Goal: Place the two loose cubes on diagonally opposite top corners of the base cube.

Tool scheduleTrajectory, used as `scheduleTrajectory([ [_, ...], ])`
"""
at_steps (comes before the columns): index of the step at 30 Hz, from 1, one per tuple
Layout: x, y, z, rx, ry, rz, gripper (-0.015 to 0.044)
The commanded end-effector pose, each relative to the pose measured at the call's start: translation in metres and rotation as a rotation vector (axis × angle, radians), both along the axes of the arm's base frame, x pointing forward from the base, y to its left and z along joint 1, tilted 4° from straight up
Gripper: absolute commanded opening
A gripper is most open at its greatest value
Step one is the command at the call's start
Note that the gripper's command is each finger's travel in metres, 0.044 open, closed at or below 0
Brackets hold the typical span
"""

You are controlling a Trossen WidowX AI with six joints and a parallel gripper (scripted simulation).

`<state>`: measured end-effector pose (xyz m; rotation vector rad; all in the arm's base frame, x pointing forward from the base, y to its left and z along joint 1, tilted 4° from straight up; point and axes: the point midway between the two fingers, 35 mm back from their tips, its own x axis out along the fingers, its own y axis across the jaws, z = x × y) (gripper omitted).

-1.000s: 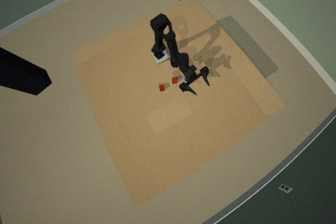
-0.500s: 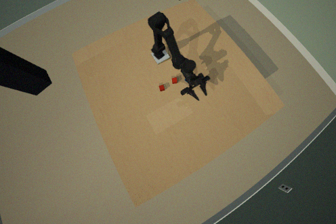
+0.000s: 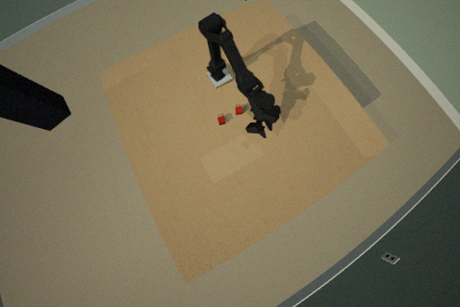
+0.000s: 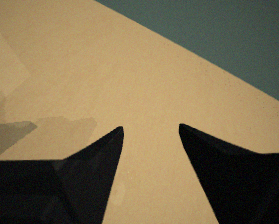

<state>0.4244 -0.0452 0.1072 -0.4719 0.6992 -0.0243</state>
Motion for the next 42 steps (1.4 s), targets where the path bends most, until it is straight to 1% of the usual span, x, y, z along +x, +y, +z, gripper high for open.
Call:
scheduleTrajectory([
  [1, -0.021, -0.003, -0.004, -0.070, 0.179, 0.080, 0.0265],
  [11, -0.086, -0.005, 0.002, -0.161, 0.569, 0.296, 0.0265],
  [21, -0.169, -0.001, 0.032, -0.160, 0.920, 0.564, 0.0265],
  [23, -0.175, 0.000, 0.036, -0.157, 0.942, 0.584, 0.0265],
  [30, -0.175, 0.000, 0.034, -0.157, 0.942, 0.584, 0.0265],
  [38, -0.174, -0.004, -0.022, -0.157, 0.943, 0.584, 0.0265],
  [42, -0.175, -0.004, -0.027, -0.157, 0.943, 0.584, 0.0265],
])
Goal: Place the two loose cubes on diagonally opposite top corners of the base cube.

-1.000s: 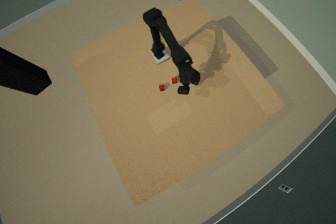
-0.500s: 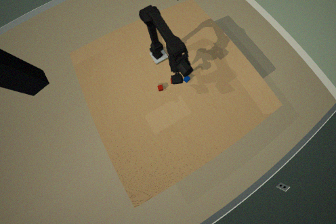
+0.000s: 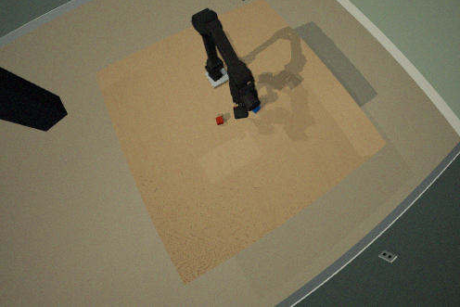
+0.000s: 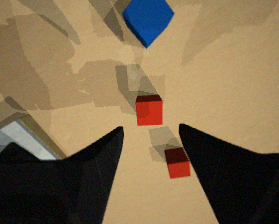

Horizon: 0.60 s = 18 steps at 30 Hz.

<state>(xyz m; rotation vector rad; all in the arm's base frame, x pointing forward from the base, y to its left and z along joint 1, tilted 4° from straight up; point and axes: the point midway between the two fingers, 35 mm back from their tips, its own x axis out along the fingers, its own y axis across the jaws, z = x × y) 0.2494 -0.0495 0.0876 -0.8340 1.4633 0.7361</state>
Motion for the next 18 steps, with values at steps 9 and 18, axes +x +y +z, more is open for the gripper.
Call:
scheduleTrajectory([
  [9, 0.000, -0.001, -0.022, 0.003, -0.003, 0.003, 0.0265],
  [18, 0.000, -0.002, -0.036, 0.003, -0.002, 0.003, 0.0265],
])
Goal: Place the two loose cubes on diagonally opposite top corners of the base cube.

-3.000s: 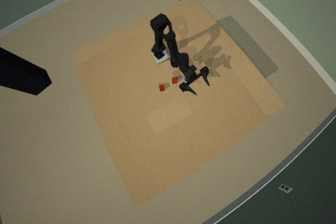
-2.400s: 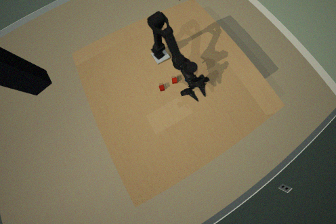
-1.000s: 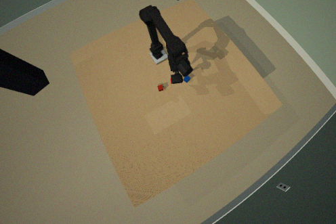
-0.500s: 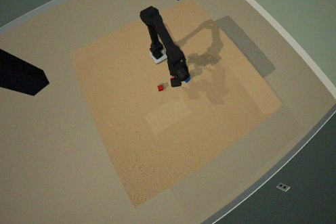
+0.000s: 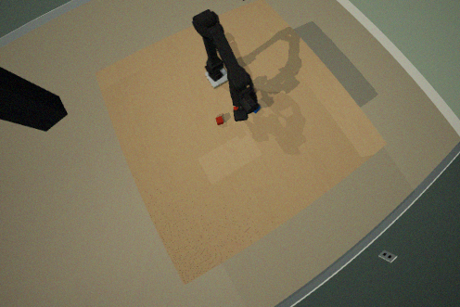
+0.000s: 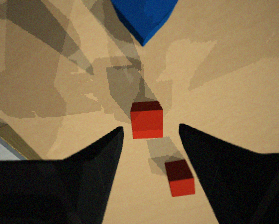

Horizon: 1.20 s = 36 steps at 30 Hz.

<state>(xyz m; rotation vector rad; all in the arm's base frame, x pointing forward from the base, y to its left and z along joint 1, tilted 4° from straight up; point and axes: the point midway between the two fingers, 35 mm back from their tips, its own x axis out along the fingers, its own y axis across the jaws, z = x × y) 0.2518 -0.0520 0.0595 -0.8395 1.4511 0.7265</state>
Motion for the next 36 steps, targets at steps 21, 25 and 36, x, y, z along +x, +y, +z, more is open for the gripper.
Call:
scheduleTrajectory([
  [21, -0.003, -0.001, -0.027, 0.005, 0.013, 0.003, 0.0105],
  [25, -0.002, -0.001, -0.022, 0.005, 0.013, 0.003, 0.0105],
  [36, 0.004, 0.001, 0.012, 0.005, 0.012, 0.003, 0.0105],
])
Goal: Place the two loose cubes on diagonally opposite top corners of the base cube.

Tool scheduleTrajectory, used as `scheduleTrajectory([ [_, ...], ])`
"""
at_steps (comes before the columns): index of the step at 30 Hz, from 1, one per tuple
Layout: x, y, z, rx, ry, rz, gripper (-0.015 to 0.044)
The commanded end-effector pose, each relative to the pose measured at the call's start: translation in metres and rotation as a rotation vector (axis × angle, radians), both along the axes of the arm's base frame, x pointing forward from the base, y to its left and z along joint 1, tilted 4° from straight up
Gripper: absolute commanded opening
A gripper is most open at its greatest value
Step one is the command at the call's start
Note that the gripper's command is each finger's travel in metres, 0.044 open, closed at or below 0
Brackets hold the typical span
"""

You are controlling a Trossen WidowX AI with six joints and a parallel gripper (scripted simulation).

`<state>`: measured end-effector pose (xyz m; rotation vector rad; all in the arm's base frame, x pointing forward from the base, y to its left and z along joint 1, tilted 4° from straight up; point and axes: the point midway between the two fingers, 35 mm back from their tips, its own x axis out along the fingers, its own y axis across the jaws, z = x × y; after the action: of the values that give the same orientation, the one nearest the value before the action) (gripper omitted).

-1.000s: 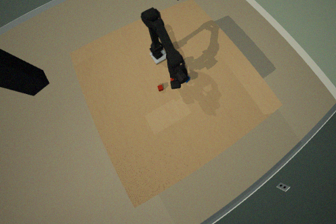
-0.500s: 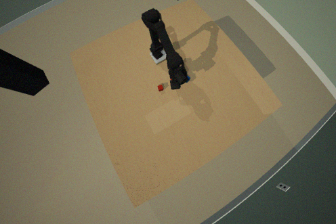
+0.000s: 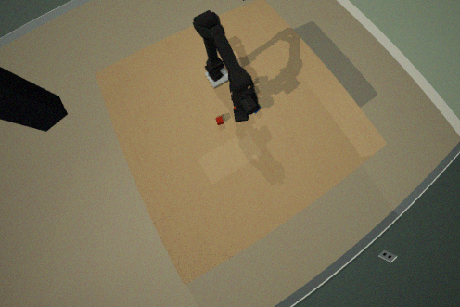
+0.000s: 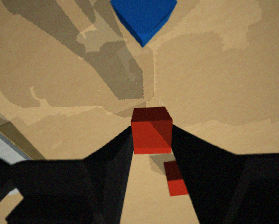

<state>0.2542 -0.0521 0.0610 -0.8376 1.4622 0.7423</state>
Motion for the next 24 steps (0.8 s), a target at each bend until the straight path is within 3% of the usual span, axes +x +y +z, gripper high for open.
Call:
scheduleTrajectory([
  [1, 0.002, 0.001, 0.013, 0.002, -0.005, -0.003, 0.0105],
  [24, -0.004, 0.006, 0.082, 0.002, -0.004, -0.003, 0.0105],
])
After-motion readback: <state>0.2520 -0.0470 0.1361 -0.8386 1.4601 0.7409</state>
